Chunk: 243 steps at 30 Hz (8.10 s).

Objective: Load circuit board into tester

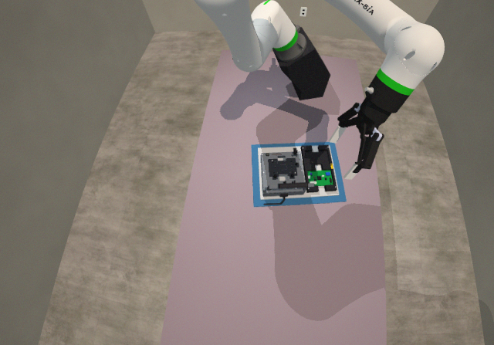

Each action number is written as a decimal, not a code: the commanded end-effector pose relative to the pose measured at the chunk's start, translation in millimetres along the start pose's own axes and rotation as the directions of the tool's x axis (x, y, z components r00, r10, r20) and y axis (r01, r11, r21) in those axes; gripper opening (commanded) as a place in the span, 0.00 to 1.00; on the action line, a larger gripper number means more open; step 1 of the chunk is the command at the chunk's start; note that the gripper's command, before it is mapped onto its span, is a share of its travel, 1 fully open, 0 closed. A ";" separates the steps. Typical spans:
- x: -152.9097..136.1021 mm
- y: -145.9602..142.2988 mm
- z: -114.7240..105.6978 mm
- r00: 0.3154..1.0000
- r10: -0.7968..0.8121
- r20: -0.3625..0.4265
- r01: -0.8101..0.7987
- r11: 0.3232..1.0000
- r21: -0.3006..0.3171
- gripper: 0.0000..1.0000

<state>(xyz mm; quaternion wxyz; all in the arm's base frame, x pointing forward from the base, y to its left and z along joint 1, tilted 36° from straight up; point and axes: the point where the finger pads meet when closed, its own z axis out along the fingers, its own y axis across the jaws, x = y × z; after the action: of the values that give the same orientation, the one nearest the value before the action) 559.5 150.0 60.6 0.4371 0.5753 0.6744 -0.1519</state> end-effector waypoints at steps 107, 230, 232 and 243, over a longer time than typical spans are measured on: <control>28.7 -48.5 -12.4 0.066 -0.951 -0.303 0.962 0.141 -0.235 0.58; 110.8 -105.2 212.8 -0.004 -0.958 -0.285 0.964 0.072 -0.256 0.58; 110.3 -105.5 212.9 -0.004 -0.958 -0.285 0.964 0.072 -0.256 0.58; 105.1 -108.5 213.5 -0.004 -0.958 -0.285 0.964 0.072 -0.256 0.58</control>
<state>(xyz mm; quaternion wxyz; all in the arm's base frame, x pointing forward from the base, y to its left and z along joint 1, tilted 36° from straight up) 554.7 35.7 -174.9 0.0690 -0.0207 0.9520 -0.2974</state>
